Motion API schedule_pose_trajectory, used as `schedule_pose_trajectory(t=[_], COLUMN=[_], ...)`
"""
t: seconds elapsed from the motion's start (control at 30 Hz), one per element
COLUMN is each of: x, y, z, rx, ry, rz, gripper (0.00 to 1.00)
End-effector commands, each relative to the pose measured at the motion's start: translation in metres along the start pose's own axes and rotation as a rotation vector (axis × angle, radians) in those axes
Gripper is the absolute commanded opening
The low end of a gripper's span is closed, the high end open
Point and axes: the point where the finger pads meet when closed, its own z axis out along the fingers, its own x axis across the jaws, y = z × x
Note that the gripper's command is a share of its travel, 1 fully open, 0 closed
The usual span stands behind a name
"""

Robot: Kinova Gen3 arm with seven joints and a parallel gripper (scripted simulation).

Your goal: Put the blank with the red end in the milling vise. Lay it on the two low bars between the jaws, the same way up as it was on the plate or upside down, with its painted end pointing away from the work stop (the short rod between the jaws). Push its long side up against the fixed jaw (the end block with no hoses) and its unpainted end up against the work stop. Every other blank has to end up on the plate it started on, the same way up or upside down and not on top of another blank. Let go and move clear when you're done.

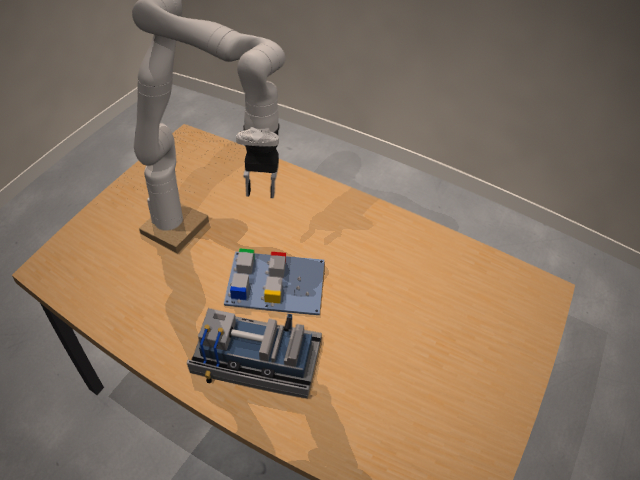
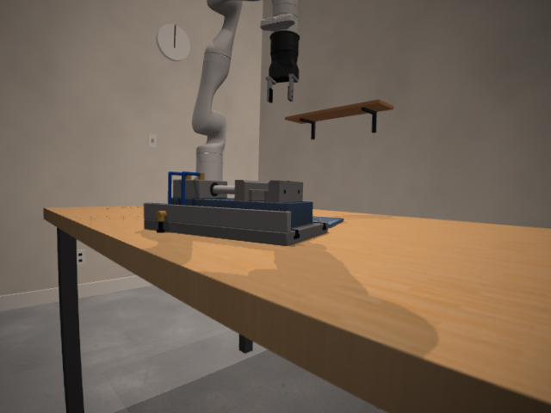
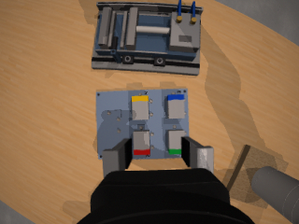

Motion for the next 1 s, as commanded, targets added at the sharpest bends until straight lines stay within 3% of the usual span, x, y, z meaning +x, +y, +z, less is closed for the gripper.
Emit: schedule_pose_trajectory(t=[0.0, 0.97], x=[0.0009, 0.0055], y=[-0.0010, -0.0055], z=[0.0007, 0.0064], rx=[0.000, 0.000], ry=[0.000, 0.000], rz=[0.001, 0.000], gripper=[1.00, 1.00])
